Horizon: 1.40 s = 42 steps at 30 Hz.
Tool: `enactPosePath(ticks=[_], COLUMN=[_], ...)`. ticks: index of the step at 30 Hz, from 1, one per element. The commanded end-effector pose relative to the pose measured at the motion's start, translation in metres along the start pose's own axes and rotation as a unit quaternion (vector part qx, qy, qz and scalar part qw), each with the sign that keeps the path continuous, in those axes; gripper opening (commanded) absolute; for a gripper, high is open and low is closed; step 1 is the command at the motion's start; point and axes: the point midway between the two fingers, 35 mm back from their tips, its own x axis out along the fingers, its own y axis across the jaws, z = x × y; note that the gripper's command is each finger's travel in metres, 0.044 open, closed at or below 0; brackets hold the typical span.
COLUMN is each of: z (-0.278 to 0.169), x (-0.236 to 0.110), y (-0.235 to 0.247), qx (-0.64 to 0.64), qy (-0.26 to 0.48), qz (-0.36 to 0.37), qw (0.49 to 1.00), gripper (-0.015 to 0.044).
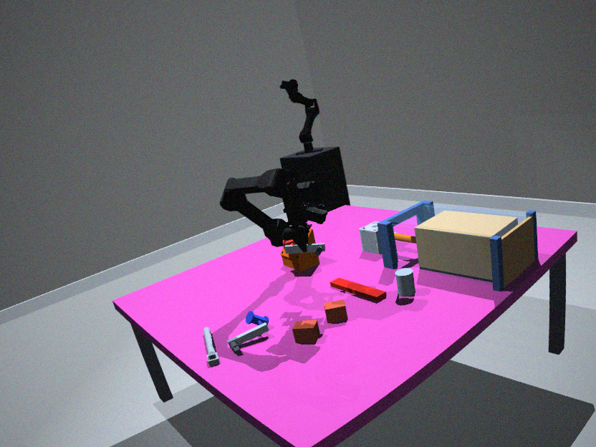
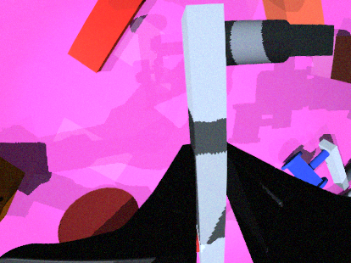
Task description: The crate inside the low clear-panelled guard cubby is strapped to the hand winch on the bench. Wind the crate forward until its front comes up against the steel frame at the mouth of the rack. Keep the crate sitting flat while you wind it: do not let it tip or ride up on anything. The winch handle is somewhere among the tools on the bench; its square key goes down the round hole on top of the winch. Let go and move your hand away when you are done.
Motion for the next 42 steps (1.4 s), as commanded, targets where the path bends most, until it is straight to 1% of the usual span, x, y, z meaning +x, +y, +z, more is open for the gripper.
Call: enactPosePath(ticks=[1, 8, 18, 28, 42], z=[0.026, 0.073, 0.118, 0.147, 0.168], x=[-0.006, -0.015, -0.027, -0.030, -0.023], y=[0.017, 0.060, 0.126, 0.197, 0.305], qx=[0.003, 0.006, -0.007, 0.019, 0.032], qy=[-0.013, -0.025, -0.045, -0.042, -0.015], qz=[0.005, 0.019, 0.009, 0.036, 0.036], qw=[1.000, 0.999, 0.999, 0.998, 0.999], gripper=[0.0000, 0.0000, 0.0000, 0.0000, 0.0000])
